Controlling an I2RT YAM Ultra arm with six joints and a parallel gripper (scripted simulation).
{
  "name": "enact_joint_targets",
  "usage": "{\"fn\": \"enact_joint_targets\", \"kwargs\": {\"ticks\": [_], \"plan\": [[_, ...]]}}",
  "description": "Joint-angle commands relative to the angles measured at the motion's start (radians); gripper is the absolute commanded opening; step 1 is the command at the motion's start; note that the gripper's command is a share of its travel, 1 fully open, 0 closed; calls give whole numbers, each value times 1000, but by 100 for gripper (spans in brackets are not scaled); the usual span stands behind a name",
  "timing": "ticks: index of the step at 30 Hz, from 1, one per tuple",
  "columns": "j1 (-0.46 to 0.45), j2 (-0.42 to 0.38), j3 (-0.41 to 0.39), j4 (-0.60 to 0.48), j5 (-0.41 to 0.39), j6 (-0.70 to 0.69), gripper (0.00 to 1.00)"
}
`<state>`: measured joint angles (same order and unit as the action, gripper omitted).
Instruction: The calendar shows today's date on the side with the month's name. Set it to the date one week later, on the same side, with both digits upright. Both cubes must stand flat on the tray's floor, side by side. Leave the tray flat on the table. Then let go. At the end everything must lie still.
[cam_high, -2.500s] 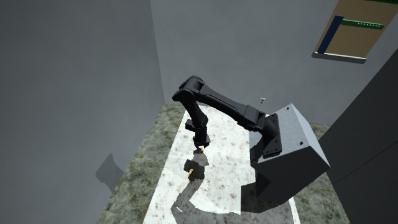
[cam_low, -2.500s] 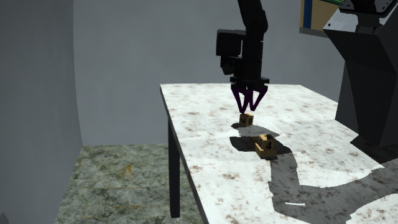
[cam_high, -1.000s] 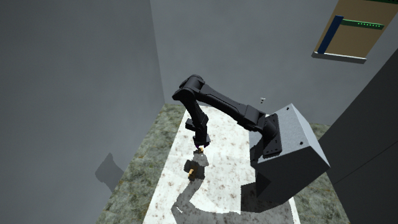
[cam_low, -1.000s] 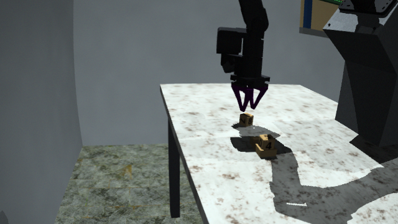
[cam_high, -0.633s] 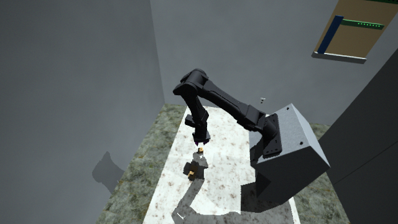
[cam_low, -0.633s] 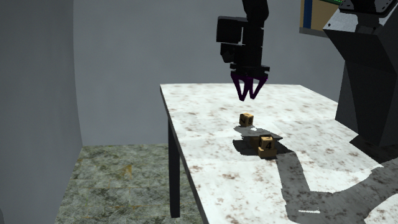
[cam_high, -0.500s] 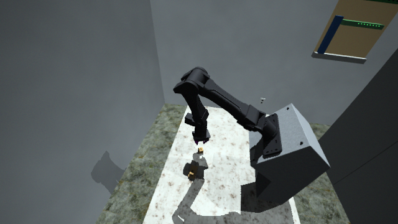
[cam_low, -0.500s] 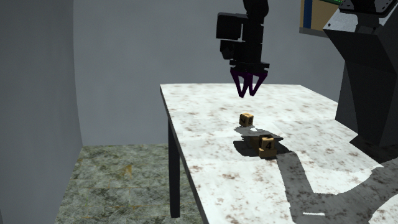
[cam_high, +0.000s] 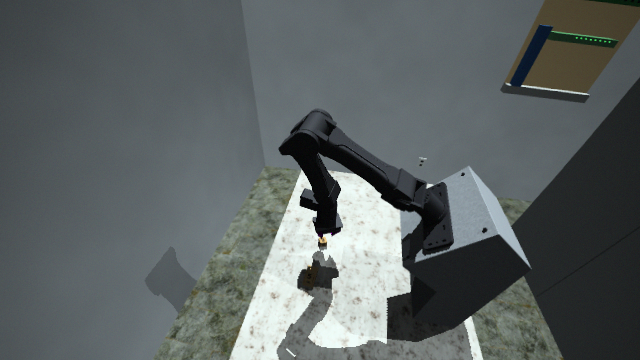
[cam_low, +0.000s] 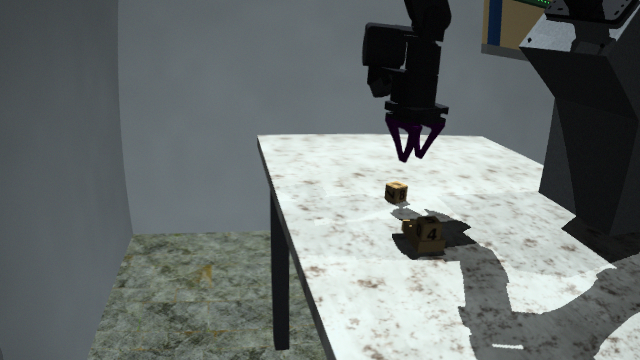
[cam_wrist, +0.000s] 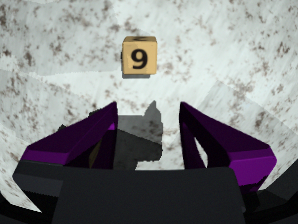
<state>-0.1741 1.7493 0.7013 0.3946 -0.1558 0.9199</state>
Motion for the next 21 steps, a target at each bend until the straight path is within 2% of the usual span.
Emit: {"fn": "enact_joint_targets", "kwargs": {"ticks": [1,3,10,12,18,21], "plan": [[32,-3,-44,156,157,45,45],[45,-2,-60,190,189,55,45],[56,6,-67,216,216,58,45],[77,25,-77,266,268,63,45],[171,111,-123,485,499,85,45],[188,126,-131,525,540,89,45]]}}
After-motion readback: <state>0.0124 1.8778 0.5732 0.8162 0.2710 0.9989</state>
